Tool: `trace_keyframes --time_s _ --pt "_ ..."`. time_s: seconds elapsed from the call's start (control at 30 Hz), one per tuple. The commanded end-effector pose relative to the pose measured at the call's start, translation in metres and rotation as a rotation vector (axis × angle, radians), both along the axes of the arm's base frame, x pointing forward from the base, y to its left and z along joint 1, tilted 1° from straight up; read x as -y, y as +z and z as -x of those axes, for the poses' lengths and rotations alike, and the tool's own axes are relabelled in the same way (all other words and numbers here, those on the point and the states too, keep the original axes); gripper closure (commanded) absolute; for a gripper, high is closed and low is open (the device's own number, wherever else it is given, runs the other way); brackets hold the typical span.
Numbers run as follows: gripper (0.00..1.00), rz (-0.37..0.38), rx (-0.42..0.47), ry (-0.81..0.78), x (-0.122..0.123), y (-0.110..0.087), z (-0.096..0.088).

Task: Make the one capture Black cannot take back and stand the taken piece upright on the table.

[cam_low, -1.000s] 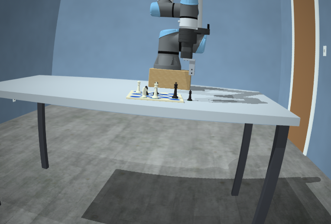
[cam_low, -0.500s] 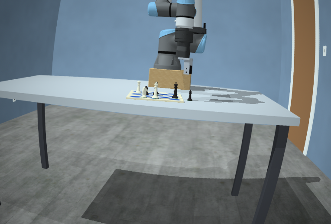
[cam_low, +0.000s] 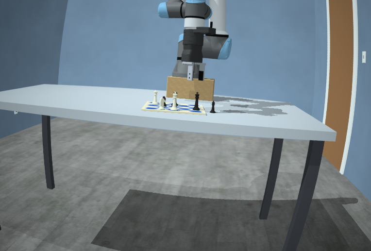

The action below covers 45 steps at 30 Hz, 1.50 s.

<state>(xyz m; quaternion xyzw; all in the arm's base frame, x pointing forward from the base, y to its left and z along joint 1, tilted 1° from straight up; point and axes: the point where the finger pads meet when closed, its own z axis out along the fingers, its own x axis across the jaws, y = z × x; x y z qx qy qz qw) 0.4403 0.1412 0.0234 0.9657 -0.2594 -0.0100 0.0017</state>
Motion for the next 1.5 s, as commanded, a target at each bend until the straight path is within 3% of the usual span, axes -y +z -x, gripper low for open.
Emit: trace_keyframes --time_s 0.0,0.3,0.37,0.4,0.8,1.17,1.47 --pt "0.0 0.01 0.003 -0.279 0.029 0.003 -0.002" --pt "0.0 0.016 0.002 -0.688 0.083 0.006 0.004" --pt "0.0 0.016 0.002 -0.688 0.083 0.006 0.004" --pt "0.0 0.019 0.003 -0.818 0.088 0.007 0.005" --pt "0.0 0.03 0.003 -1.346 0.139 0.009 0.021" --pt "0.0 0.033 0.003 -1.512 0.155 0.01 0.029" --pt "0.0 0.033 0.003 -1.537 0.157 0.01 0.03"
